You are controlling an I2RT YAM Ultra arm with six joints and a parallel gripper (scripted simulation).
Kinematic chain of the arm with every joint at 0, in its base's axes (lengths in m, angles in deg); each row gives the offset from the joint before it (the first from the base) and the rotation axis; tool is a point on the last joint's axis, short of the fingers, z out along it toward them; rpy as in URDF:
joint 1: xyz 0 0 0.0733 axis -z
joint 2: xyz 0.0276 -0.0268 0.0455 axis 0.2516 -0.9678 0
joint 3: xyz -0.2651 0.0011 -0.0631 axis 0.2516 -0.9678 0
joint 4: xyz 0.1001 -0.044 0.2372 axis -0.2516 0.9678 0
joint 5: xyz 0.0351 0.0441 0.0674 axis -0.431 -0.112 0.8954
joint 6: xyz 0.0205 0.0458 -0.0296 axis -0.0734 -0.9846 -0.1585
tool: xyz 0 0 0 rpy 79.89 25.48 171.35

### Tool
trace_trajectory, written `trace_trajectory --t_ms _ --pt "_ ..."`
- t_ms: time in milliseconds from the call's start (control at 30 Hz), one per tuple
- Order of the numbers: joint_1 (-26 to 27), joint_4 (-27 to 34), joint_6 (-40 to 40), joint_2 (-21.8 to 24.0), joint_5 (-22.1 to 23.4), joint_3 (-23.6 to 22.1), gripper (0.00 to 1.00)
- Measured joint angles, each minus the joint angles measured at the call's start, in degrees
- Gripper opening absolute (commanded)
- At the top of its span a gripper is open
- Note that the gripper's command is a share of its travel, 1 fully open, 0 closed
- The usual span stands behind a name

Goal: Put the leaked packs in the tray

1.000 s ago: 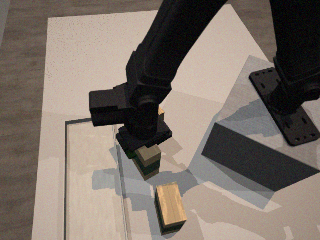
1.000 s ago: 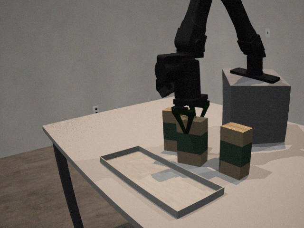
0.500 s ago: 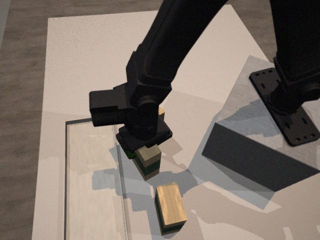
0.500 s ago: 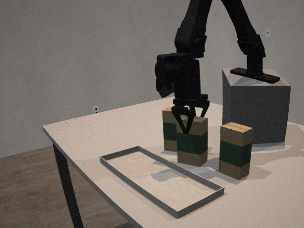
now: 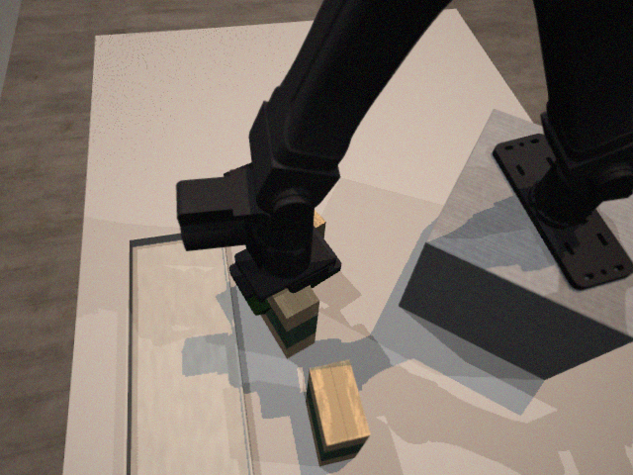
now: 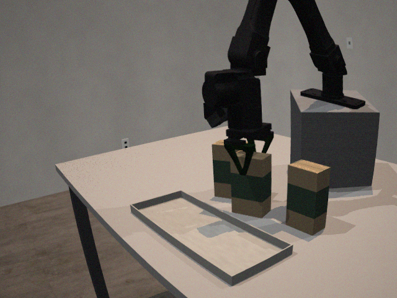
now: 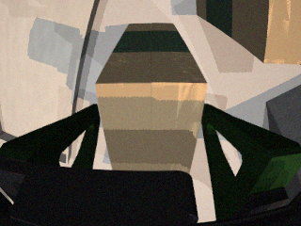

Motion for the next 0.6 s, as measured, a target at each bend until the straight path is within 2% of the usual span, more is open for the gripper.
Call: trace_trajectory --t_ms 400,600 --pt "0.0 0.33 0.0 0.26 0.0 -0.02 0.76" --pt "0.37 3.37 0.24 4.35 0.0 -0.02 0.76"
